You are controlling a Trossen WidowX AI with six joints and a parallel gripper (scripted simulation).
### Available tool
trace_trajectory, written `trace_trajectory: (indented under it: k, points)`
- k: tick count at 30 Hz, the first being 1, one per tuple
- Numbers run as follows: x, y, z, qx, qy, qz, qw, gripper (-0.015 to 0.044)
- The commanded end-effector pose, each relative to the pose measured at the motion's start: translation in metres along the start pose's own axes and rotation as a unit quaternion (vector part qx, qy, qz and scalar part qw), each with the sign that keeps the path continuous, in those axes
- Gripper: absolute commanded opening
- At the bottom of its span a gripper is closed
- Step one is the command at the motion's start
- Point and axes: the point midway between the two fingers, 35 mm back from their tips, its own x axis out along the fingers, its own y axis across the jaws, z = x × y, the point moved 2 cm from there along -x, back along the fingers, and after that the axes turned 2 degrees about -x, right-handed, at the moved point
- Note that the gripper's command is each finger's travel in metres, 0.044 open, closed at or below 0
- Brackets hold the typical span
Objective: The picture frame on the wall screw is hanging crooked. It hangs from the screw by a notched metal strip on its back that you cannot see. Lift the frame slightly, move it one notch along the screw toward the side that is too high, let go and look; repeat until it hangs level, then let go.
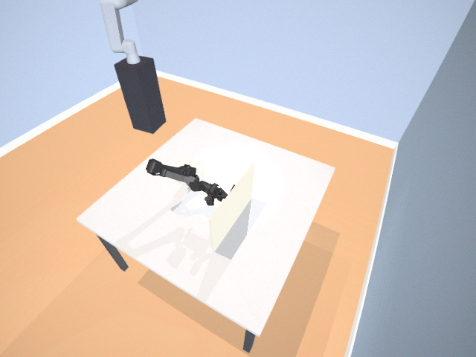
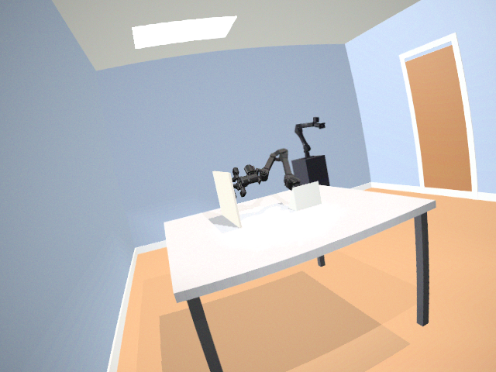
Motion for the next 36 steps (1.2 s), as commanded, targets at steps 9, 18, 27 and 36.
trace_trajectory:
  k: [9, 18, 27, 36]
  points:
    - [0.0001, -0.0019, -0.0014, 0.001, 0.002, 0.004, 1.000, 0.0000]
    - [0.0001, -0.0049, -0.0015, 0.001, 0.002, 0.004, 1.000, 0.0000]
    - [0.0001, -0.0051, -0.0017, 0.000, 0.002, 0.005, 1.000, 0.0000]
    - [0.0001, -0.0047, -0.0020, -0.002, 0.002, 0.006, 1.000, 0.0000]
